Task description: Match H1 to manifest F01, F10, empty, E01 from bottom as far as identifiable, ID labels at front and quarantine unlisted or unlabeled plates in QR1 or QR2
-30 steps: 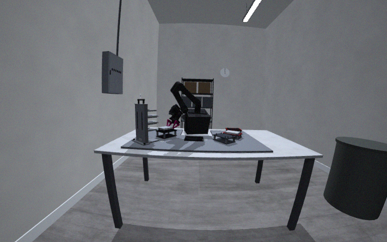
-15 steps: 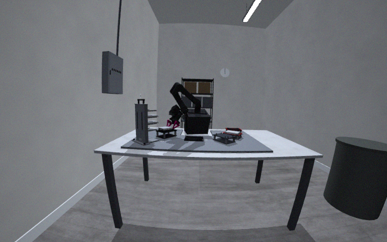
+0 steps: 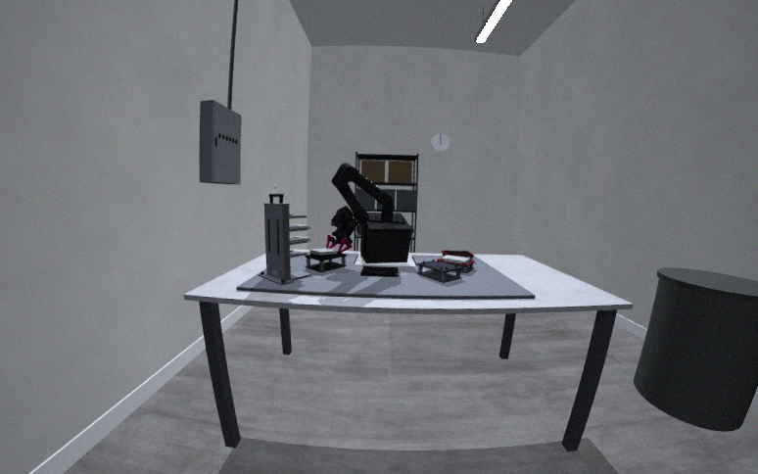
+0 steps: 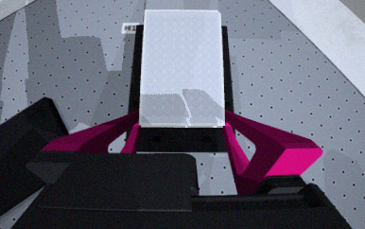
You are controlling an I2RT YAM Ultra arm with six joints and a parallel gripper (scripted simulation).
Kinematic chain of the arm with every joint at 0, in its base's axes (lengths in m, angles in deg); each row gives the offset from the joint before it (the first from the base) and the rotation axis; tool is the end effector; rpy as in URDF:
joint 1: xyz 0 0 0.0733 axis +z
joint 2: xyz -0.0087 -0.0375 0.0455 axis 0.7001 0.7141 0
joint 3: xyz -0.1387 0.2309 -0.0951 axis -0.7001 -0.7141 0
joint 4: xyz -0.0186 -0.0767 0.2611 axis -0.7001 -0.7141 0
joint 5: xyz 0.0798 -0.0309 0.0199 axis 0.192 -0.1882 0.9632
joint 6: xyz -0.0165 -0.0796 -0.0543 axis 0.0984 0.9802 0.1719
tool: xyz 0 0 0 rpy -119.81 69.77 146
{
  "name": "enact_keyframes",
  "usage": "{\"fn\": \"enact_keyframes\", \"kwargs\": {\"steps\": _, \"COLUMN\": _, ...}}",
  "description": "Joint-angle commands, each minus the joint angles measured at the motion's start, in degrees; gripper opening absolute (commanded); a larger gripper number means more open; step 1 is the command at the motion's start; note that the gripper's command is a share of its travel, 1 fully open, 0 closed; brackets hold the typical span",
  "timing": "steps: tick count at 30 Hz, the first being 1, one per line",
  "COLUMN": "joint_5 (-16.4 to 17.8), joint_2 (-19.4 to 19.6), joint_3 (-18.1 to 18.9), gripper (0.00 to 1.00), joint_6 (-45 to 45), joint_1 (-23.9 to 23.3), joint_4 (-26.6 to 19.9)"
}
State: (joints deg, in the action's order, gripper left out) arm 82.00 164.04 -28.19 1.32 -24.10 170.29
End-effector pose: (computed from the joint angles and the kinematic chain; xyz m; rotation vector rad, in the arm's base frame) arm 0.1416 -0.2295 -0.0538 0.8221 1.9537 -0.1610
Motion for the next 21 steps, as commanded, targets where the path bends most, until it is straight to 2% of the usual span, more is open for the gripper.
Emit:
{"fn": "enact_keyframes", "kwargs": {"steps": 1, "joint_5": -0.04, "joint_2": 0.28, "joint_3": 0.00, "gripper": 0.86, "joint_6": 0.02, "joint_1": -0.06, "joint_4": -0.53}}
{"fn": "enact_keyframes", "kwargs": {"steps": 10, "joint_5": -0.05, "joint_2": 0.30, "joint_3": 0.00, "gripper": 0.86, "joint_6": 0.01, "joint_1": -0.06, "joint_4": -0.50}}
{"fn": "enact_keyframes", "kwargs": {"steps": 11, "joint_5": -0.05, "joint_2": 0.30, "joint_3": 0.00, "gripper": 0.93, "joint_6": 0.01, "joint_1": -0.06, "joint_4": -0.50}}
{"fn": "enact_keyframes", "kwargs": {"steps": 21, "joint_5": -0.05, "joint_2": 0.29, "joint_3": 0.00, "gripper": 0.93, "joint_6": 0.02, "joint_1": -0.06, "joint_4": -0.52}}
